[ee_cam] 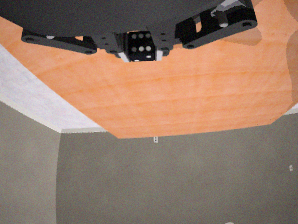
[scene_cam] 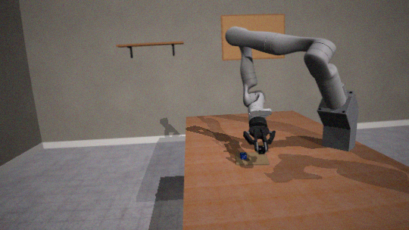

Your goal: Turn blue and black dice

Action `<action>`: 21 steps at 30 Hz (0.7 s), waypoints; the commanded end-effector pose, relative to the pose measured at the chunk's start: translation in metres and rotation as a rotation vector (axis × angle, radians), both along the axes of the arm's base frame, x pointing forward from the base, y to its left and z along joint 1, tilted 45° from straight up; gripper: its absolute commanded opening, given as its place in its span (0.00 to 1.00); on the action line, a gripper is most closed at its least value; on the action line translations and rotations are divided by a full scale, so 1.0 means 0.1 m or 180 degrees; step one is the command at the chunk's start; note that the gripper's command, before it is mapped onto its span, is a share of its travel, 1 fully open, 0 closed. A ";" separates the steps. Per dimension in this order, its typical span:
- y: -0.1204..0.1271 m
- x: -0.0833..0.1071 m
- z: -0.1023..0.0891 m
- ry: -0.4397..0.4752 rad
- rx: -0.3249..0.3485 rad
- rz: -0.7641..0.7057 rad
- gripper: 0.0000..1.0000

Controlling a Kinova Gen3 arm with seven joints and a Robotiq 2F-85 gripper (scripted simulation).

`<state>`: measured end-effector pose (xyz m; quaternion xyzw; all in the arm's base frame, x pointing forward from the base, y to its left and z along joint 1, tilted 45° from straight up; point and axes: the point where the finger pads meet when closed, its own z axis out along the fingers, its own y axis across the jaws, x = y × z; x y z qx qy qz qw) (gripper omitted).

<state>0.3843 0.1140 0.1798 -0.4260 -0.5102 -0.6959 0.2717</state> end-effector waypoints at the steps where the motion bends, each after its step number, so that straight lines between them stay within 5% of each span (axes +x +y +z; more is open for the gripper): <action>1: 0.01 0.00 -0.02 0.0006 0.0020 0.0017 0.21; 21: 0.24 0.33 -0.42 0.0006 0.0020 0.0017 0.21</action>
